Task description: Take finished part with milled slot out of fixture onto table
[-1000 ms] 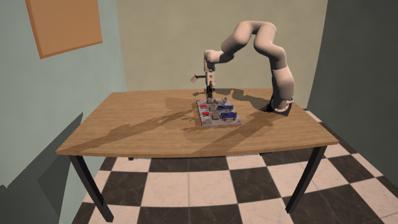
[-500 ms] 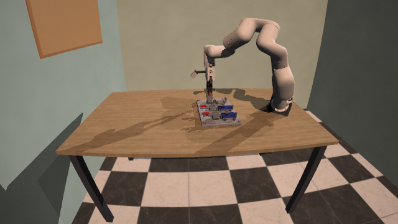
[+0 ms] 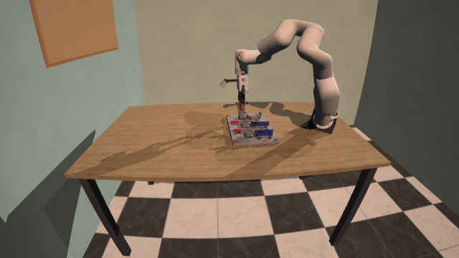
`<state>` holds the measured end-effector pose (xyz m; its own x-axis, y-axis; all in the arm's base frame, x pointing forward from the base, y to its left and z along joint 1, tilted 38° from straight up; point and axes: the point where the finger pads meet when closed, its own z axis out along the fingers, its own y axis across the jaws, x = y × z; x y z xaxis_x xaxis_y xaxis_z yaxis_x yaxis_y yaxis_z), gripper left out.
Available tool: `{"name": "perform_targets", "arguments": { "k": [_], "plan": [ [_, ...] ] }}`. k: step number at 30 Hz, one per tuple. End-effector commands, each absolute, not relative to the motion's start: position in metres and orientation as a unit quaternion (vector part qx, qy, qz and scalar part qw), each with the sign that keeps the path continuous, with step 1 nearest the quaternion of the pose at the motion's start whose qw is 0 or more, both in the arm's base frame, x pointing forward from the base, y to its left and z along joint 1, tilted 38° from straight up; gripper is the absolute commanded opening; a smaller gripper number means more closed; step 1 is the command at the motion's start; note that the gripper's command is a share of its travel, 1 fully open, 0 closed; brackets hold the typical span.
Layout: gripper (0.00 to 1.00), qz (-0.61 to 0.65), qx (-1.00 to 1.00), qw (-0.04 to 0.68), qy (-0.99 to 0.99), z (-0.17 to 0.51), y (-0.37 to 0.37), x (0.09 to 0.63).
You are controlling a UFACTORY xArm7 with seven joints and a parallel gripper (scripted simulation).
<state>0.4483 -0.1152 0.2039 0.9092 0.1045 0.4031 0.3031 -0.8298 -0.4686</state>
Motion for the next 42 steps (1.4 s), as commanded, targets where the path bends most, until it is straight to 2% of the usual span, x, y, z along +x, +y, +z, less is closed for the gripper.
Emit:
{"name": "perform_targets", "arguments": {
  "k": [1, 3, 4, 42],
  "plan": [
    [0.47, -0.185, -0.939, 0.269, -0.108, 0.206, -0.117, 0.449],
    [0.47, -0.185, -0.939, 0.269, -0.108, 0.206, -0.117, 0.449],
    [1.00, -0.185, -0.939, 0.269, -0.108, 0.206, -0.117, 0.449],
    [1.00, -0.185, -0.939, 0.269, -0.108, 0.192, -0.110, 0.446]
  ]
}}
